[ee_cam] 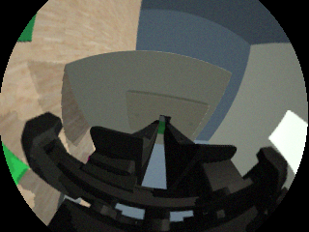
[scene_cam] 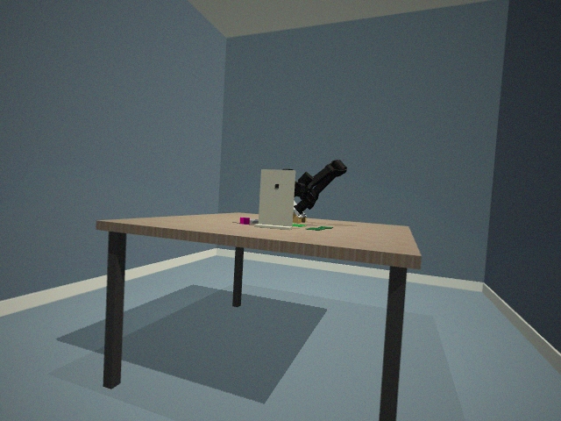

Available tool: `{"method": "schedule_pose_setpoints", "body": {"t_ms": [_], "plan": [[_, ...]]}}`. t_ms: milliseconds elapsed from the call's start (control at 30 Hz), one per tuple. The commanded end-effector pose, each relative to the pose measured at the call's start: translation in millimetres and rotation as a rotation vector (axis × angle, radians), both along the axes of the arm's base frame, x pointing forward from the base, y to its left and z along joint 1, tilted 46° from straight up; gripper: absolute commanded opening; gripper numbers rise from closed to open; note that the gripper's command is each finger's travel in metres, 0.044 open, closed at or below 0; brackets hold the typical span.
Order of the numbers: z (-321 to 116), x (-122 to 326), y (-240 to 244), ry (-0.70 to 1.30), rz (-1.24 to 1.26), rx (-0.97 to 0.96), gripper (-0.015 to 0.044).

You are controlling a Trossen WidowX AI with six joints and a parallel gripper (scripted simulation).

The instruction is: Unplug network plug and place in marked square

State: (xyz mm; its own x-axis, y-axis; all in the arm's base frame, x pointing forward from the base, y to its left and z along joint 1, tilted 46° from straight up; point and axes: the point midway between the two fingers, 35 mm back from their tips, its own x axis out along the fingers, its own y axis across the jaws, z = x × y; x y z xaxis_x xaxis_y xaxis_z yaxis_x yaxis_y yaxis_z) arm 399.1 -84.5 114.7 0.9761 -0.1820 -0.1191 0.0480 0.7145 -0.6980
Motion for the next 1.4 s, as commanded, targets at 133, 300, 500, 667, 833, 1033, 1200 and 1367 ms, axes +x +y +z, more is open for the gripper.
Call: {"method": "schedule_pose_setpoints", "body": {"t_ms": [133, 300, 500, 667, 833, 1033, 1200, 1367], "plan": [[0, -6, 0, -0.001, 0.000, 0.003, 0.0000], [-1, -9, 0, -0.001, 0.000, 0.003, 0.0000], [-1, -13, 0, -0.001, 0.000, 0.003, 0.0000], [-1, -16, 0, -0.001, 0.000, 0.003, 0.0000], [-2, -19, -1, 0.000, 0.000, 0.003, 0.0000], [-3, -23, -1, 0.000, 0.000, 0.003, 0.0000], [-3, -26, -1, 0.000, 0.000, 0.003, 0.0000], [-4, -29, -1, 0.000, 0.000, 0.003, 0.0000]]}}
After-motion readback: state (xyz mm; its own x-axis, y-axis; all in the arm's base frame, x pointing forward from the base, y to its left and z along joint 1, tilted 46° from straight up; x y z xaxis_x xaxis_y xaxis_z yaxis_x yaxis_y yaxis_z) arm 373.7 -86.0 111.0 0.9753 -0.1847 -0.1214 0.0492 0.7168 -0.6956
